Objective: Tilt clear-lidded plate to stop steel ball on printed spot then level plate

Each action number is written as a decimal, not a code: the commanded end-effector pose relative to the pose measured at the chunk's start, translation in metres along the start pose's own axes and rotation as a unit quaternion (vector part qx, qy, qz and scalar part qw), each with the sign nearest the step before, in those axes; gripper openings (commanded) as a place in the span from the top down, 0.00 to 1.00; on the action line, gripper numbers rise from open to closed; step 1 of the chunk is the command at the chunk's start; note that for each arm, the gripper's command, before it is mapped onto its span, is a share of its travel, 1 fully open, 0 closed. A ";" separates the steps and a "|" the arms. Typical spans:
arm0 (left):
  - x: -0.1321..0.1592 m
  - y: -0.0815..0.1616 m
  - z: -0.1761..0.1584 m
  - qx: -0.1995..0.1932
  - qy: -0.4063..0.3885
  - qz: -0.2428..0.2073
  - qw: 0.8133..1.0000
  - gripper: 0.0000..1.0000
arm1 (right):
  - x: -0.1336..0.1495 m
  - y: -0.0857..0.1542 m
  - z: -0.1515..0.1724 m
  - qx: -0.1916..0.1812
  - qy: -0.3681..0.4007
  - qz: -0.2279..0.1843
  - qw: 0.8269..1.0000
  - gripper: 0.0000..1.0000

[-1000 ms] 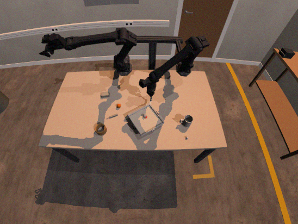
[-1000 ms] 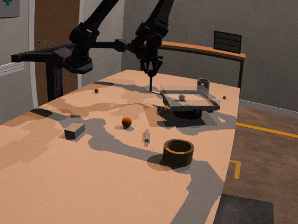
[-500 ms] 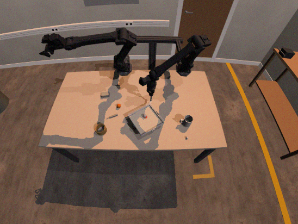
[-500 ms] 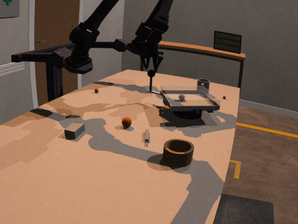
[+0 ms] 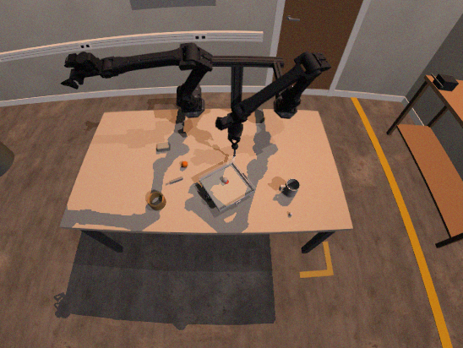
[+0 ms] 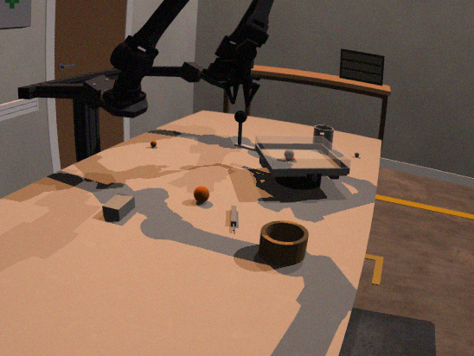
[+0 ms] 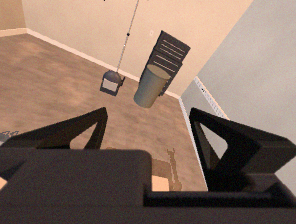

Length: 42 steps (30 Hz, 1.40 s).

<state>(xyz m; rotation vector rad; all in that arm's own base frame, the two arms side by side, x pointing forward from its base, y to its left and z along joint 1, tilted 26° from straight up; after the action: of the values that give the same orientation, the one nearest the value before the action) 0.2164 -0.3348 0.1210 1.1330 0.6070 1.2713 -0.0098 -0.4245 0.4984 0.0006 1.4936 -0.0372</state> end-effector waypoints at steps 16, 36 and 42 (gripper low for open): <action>-0.006 0.016 0.012 -0.012 0.010 -0.009 1.000 0.00 | -0.040 0.003 -0.006 0.007 0.004 -0.033 0.999 0.00; -0.006 0.016 0.012 -0.012 0.010 -0.009 1.000 0.00 | -0.040 0.003 -0.006 0.007 0.004 -0.033 0.999 0.00; -0.006 0.016 0.012 -0.012 0.010 -0.009 1.000 0.00 | -0.040 0.003 -0.006 0.007 0.004 -0.033 0.999 0.00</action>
<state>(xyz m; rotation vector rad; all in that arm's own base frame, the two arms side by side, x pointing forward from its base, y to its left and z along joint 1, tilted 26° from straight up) 0.2153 -0.3341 0.1255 1.1332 0.6102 1.2752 -0.0098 -0.4245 0.4984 0.0006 1.4936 -0.0372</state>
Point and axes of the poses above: on each arm, the point where the finger pads meet when closed, its own y axis back along the fingers, its own z axis across the jaws, x = y × z, the point moved 9 cm from there along y, back along the fingers, and after that the axes turned 4 degrees about -y, right-handed, at the moved point
